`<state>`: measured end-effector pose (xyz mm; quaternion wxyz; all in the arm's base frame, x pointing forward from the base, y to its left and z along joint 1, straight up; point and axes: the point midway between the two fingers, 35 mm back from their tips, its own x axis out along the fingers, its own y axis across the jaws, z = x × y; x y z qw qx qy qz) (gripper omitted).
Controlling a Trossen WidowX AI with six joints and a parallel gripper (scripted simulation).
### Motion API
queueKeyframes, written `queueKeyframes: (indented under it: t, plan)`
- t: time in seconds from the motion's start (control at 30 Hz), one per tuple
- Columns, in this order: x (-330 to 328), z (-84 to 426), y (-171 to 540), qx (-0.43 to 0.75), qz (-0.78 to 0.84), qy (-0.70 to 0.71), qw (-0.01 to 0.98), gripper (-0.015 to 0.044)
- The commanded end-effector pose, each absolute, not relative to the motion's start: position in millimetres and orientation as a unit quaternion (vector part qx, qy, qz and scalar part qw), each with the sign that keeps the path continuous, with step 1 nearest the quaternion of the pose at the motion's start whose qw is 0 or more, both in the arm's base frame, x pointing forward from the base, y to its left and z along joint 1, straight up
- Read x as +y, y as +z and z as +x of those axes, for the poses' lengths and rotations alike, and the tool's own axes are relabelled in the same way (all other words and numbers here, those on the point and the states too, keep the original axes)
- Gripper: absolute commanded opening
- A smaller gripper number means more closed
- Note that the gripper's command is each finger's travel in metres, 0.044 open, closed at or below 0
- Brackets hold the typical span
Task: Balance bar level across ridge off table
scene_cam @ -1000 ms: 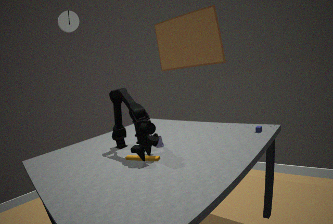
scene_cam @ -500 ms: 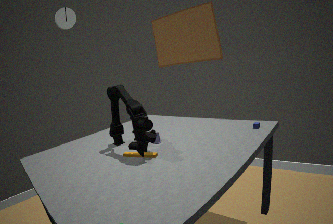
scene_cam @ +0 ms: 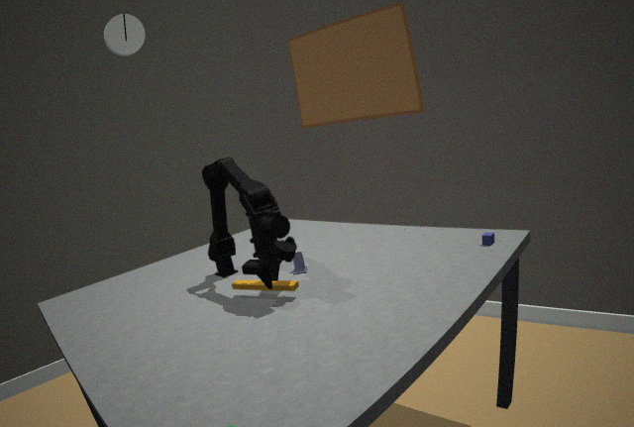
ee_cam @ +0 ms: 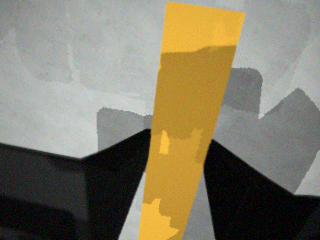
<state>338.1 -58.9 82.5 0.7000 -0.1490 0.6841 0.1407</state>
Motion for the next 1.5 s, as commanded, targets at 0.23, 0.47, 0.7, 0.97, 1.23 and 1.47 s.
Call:
queueKeyframes:
  t: [0.23, 0.47, 0.7, 0.97, 1.23, 1.47]
  plan:
    - [-59, 340, 114, 0.680, -0.151, 0.140, 0.704, 0.0000]
    - [-59, 339, 132, 0.680, -0.151, 0.141, 0.704, 0.0000]
    - [-58, 336, 150, 0.680, -0.151, 0.141, 0.704, 0.0000]
    - [-57, 332, 167, 0.680, -0.149, 0.140, 0.704, 0.0000]
    - [-28, 332, 167, 0.689, -0.090, 0.085, 0.714, 0.0000]
    - [-1, 329, 167, 0.694, -0.032, 0.031, 0.719, 0.0000]
